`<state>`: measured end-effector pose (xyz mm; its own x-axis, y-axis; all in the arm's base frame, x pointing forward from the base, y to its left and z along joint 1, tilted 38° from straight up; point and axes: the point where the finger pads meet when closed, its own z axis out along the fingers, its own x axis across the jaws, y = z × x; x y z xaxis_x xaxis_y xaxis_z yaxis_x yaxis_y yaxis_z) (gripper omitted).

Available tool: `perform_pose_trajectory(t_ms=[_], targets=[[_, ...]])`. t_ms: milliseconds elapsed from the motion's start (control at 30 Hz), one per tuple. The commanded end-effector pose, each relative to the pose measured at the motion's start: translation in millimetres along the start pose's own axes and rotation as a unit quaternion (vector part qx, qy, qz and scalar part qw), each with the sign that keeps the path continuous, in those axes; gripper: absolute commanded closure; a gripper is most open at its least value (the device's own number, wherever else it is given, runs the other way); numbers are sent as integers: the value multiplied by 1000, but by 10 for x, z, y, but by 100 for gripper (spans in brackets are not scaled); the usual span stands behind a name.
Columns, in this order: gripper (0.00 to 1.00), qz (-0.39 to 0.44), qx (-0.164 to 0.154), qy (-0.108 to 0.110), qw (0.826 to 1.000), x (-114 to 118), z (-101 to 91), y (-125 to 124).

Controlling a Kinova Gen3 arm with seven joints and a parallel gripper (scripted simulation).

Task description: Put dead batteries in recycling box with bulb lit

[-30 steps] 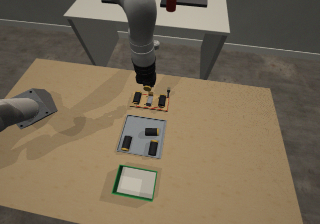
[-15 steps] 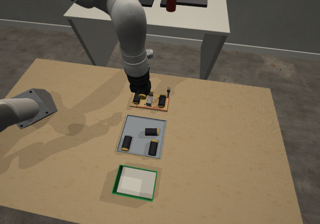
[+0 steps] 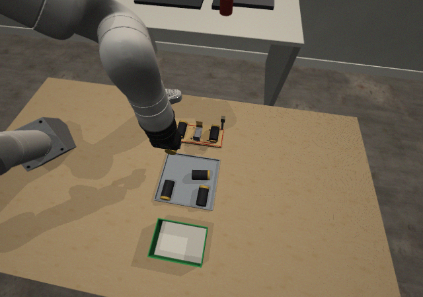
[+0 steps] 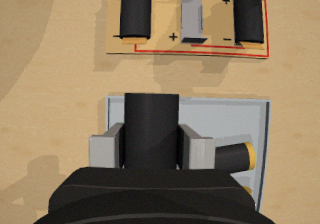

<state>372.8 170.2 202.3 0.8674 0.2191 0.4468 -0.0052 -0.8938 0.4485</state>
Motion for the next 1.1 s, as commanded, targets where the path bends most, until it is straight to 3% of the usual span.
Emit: perform_pose_trajectory(t_ms=[0,1067], targets=[[43,-1,9,-1,1000,-78,-48,58],[43,-1,9,-1,1000,-110,-47,136]])
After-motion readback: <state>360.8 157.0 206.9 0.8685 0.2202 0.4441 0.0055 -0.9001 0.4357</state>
